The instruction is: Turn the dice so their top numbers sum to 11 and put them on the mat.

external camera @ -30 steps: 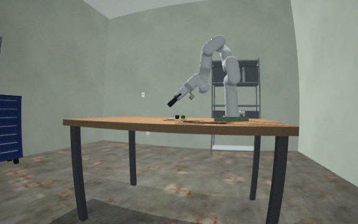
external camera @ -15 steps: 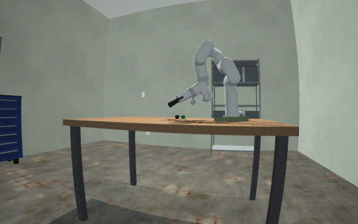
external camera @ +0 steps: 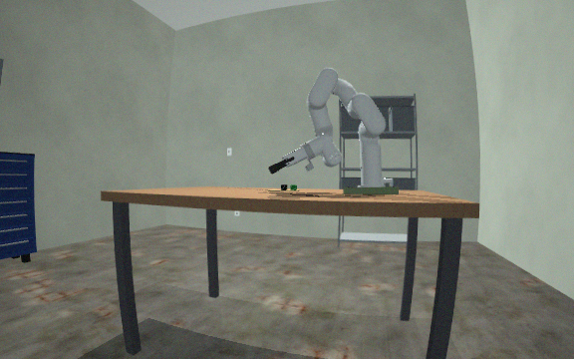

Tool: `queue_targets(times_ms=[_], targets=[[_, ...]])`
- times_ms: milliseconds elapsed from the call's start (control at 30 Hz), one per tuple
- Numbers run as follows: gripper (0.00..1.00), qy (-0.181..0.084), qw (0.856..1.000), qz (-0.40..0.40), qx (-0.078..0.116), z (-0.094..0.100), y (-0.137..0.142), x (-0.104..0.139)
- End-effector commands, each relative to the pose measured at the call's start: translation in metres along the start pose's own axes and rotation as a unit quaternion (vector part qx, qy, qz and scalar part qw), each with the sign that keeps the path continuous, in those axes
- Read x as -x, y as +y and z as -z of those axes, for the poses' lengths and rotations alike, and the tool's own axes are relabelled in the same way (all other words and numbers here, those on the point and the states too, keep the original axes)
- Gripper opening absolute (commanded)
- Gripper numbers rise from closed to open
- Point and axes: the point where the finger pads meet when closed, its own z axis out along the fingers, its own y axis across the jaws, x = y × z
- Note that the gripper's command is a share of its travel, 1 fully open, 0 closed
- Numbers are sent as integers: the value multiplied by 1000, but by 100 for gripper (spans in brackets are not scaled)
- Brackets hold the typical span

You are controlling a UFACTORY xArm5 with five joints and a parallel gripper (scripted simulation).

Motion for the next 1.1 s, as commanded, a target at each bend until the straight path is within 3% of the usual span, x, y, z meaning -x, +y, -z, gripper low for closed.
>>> queue_targets(times_ms=[0,400,1067], targets=[[21,-2,1000,0,0,-5,0,-7],[21,-2,1000,0,-2,-25,-1,-45],[21,-2,1000,0,-3,-31,-1,-57]])
